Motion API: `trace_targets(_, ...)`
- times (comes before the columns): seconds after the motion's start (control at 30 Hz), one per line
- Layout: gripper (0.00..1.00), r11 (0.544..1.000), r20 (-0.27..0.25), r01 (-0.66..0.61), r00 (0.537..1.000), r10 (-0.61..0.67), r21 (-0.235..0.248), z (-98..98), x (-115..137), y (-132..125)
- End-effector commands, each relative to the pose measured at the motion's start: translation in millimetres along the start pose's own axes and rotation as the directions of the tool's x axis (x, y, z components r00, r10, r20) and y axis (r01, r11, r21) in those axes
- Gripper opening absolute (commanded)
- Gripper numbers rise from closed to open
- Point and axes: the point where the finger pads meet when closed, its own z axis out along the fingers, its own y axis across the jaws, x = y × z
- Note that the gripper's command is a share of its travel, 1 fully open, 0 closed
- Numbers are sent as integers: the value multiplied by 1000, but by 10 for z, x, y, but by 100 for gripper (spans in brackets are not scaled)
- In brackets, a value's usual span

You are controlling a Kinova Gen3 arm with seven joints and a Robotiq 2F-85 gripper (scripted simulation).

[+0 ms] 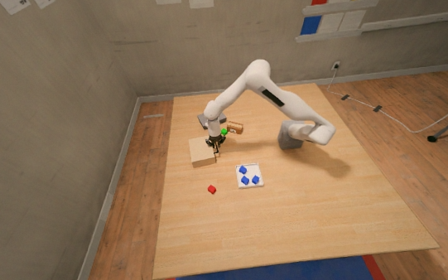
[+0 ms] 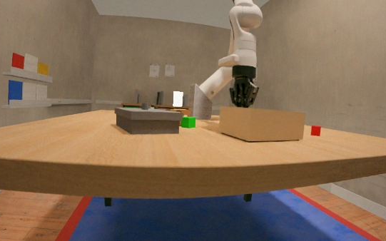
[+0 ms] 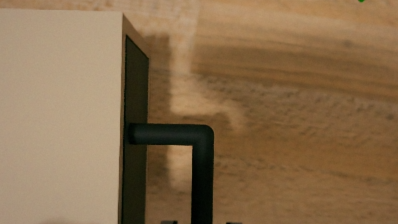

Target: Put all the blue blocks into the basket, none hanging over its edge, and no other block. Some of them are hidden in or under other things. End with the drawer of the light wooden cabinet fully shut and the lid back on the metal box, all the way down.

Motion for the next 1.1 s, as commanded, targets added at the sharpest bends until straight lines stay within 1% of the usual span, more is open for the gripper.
trace_targets(0.0,30,1000,-1,0,1000,0,2,-10,4,-6)
trace_targets(1.0,30,1000,-1,0,1000,0,2,-10,4,-6)
trace_targets(1.03,10,1000,-1,0,1000,0,2,-10,4,-6)
trace_targets(1.07,10,1000,-1,0,1000,0,2,-10,4,-6)
